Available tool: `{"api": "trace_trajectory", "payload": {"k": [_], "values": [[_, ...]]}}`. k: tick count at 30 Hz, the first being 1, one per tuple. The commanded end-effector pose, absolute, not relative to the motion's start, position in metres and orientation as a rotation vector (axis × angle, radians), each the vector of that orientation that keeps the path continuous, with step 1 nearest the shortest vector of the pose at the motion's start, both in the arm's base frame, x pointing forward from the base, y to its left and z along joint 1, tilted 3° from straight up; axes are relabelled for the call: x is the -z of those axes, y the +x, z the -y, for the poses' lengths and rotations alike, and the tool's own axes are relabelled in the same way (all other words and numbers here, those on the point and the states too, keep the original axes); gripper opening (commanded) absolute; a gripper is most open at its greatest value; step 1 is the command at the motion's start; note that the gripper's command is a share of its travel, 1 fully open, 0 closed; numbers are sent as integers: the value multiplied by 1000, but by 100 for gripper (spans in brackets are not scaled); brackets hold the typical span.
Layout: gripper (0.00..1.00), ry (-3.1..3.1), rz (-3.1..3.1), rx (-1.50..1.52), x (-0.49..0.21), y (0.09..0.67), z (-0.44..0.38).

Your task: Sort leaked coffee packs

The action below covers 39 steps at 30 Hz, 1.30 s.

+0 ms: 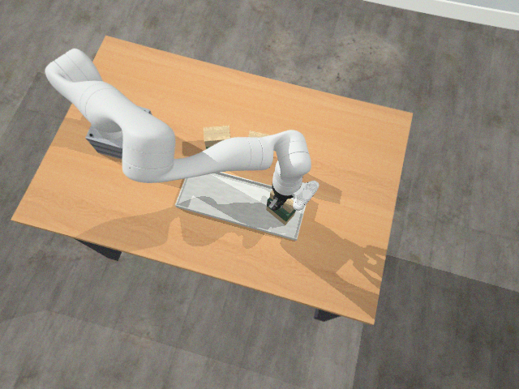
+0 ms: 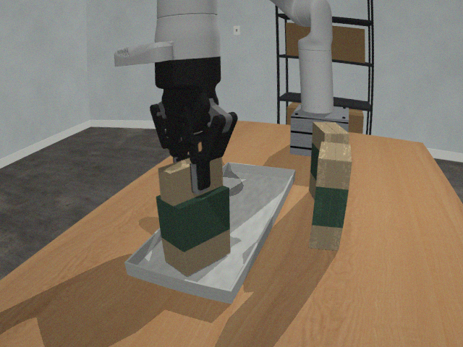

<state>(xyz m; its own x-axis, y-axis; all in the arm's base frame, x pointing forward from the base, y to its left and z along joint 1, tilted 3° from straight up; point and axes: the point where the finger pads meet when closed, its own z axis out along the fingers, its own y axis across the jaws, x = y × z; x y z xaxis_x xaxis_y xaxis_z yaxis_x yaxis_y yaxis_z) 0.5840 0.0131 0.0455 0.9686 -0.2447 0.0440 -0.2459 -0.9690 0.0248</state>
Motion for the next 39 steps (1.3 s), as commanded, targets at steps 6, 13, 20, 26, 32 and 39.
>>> {"api": "trace_trajectory", "payload": {"k": [6, 13, 20, 26, 32, 39], "values": [[23, 3087, 385, -67, -47, 585, -13], [23, 3087, 385, -67, -47, 585, -13], [23, 3087, 385, -67, -47, 585, -13], [81, 3087, 385, -67, -47, 585, -13], [81, 3087, 385, -67, -47, 585, -13], [81, 3087, 385, -67, -47, 585, -13]]}}
